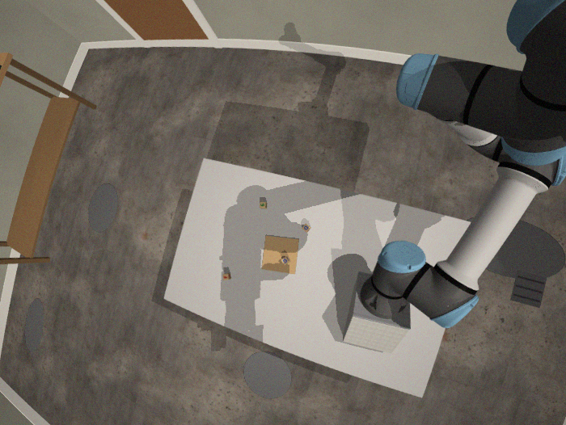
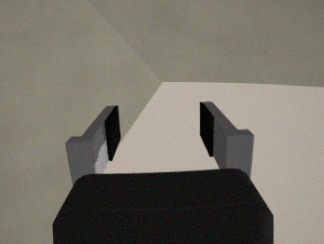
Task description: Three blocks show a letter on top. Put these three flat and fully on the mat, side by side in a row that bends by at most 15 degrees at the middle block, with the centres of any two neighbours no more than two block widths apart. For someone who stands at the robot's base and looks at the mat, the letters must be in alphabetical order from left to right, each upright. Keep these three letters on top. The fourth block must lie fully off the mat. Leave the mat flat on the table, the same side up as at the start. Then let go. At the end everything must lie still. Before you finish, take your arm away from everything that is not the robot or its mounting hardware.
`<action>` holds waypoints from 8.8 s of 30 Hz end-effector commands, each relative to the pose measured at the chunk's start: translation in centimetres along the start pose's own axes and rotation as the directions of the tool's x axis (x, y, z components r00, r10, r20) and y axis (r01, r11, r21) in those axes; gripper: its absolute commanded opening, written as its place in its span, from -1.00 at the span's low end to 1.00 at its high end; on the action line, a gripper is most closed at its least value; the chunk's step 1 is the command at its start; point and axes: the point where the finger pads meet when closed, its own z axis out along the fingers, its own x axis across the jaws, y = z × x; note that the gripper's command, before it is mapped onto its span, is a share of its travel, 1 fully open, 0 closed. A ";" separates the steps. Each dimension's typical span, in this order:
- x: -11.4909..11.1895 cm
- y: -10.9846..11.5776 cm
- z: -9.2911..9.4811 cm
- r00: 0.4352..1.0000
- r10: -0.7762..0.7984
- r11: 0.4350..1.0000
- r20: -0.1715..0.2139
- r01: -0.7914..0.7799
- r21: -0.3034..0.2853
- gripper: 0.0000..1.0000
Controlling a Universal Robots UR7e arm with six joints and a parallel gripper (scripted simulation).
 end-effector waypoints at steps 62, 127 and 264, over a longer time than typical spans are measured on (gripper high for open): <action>-31.9 17.7 1.0 0.771 0.380 0.925 0.511 -0.312 -0.217 1.00; -94.5 3.4 -33.4 -0.464 0.320 0.537 0.826 -0.629 -0.562 1.00; -80.6 -23.3 -42.2 -0.601 0.079 0.439 0.795 -0.696 -0.569 1.00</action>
